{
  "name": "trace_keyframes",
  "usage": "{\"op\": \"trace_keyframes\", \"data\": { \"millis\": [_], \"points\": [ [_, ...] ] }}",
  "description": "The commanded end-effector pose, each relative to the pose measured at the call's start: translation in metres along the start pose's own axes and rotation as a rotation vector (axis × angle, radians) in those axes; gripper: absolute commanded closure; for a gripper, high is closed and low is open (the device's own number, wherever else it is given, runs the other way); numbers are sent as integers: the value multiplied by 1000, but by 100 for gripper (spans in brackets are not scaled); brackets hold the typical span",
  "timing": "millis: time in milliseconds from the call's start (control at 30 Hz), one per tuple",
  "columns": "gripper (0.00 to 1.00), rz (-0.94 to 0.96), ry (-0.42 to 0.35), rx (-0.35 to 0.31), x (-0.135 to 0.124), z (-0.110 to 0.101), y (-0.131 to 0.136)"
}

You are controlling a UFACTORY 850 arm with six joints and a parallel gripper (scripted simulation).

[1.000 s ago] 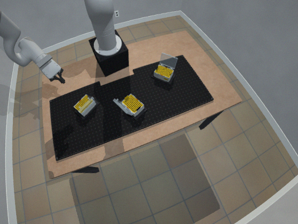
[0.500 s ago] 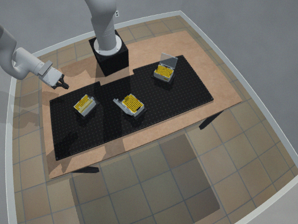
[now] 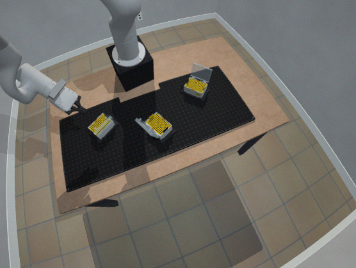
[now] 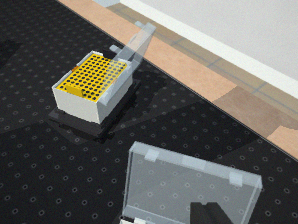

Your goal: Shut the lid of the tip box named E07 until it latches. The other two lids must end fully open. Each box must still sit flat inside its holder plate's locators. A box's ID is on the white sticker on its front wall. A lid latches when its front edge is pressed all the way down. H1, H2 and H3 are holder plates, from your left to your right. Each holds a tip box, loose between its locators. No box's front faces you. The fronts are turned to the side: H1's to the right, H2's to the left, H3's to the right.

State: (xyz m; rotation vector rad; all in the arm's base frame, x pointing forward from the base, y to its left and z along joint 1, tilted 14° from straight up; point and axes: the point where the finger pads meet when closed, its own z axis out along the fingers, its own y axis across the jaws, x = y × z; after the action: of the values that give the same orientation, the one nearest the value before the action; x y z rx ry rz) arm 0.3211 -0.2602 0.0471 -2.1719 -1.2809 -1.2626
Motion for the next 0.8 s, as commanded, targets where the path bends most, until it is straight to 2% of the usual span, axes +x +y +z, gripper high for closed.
{"op": "trace_keyframes", "data": {
  "millis": [0,133,433,500,767],
  "points": [
    [100,0,-1,-1,4,3,4],
    [100,0,-1,-1,4,3,4],
    [100,107,-278,-46,35,35,12],
    [100,107,-278,-46,35,35,12],
    [100,203,-523,-86,63,63,20]
  ]
}}
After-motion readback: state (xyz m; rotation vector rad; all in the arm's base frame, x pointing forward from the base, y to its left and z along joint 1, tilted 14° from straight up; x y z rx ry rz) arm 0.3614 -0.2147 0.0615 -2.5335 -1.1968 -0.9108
